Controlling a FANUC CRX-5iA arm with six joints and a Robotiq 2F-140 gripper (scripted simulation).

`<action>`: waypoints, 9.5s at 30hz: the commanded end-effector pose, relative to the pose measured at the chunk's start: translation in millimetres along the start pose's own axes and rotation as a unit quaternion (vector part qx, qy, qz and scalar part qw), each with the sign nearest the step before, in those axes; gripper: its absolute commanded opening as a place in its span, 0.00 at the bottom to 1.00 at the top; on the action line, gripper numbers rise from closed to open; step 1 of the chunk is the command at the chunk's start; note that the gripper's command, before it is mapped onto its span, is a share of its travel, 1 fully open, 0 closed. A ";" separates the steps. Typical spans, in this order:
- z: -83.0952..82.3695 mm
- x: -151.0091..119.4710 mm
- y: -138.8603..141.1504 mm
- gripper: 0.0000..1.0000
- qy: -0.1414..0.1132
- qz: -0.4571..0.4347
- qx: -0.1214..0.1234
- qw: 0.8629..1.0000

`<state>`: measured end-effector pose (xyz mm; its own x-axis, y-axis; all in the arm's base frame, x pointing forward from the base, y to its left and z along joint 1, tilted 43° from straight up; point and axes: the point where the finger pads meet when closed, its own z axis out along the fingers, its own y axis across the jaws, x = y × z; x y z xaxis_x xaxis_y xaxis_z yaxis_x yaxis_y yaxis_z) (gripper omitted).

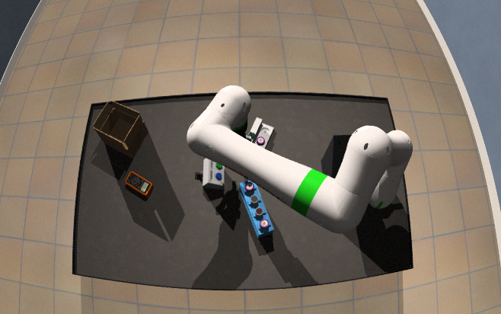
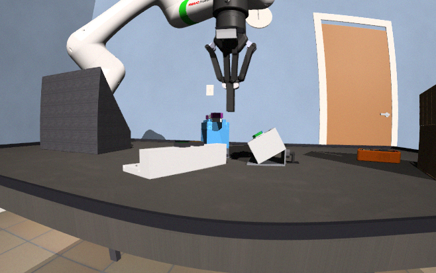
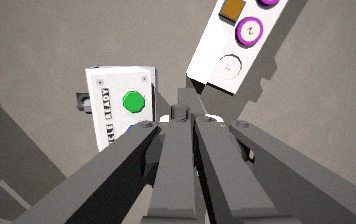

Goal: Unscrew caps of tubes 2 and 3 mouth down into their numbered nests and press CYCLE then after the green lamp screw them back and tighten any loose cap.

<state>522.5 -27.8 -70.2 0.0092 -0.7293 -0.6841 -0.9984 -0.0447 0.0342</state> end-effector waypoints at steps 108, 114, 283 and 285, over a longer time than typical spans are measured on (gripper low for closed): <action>24.4 -11.3 -30.9 1.00 0.001 -0.274 -0.002 0.962; 27.1 10.4 -17.8 1.00 0.001 -0.395 -0.003 0.919; 41.2 122.6 49.7 1.00 0.000 -0.552 -0.002 0.834; 41.2 122.6 49.7 1.00 0.000 -0.552 -0.002 0.834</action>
<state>471.2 -90.2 -182.9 0.9220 -0.2423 -0.3020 -0.3825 -0.6909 -0.6135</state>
